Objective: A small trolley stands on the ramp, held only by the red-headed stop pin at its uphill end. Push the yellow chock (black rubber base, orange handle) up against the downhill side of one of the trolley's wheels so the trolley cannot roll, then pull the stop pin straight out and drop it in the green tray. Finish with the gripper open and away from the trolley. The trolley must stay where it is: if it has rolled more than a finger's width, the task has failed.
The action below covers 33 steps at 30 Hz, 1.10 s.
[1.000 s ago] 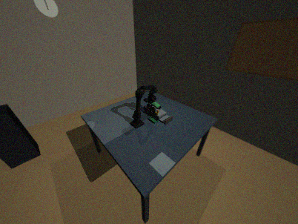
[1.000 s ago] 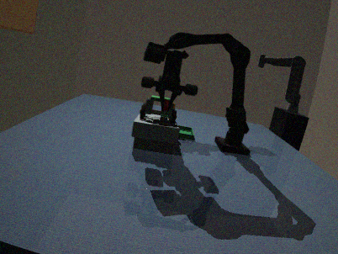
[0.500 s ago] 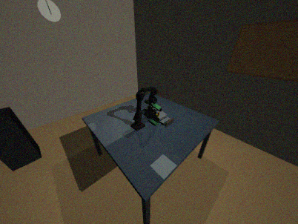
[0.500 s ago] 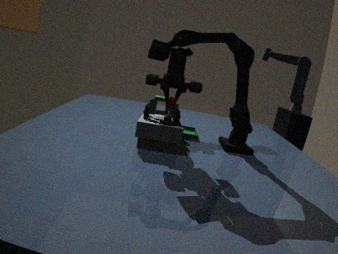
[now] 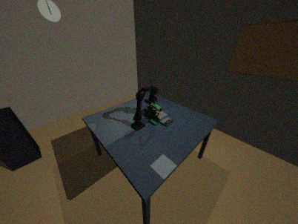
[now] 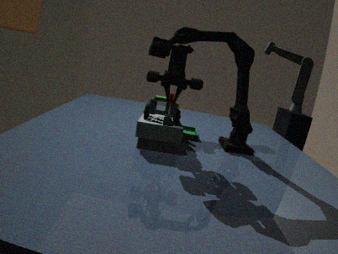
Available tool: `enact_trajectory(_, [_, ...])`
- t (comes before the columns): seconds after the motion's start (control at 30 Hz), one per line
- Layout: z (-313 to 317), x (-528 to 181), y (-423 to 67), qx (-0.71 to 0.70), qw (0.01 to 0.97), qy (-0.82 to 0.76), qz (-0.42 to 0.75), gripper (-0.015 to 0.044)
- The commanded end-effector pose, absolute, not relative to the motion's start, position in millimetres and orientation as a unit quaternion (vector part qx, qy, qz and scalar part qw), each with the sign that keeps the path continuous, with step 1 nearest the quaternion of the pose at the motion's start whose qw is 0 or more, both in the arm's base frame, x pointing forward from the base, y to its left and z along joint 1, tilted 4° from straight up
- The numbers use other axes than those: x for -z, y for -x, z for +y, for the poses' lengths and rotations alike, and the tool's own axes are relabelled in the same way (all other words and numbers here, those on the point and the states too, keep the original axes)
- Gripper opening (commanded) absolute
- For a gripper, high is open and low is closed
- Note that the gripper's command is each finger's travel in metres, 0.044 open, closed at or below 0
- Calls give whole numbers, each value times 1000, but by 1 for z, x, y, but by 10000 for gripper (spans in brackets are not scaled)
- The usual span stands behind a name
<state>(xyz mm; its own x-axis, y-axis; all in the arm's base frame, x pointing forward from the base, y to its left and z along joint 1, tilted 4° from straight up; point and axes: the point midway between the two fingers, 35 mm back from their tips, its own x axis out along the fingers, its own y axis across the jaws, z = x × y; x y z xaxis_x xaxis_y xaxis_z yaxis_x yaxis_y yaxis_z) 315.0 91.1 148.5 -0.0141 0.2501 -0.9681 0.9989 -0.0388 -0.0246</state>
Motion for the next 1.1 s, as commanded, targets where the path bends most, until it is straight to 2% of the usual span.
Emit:
enact_trajectory(0.0, [92, -153, -315, 445, 418, -566, 555, 0])
enact_trajectory(1.07, [100, -172, -317, 444, 417, -566, 555, 0])
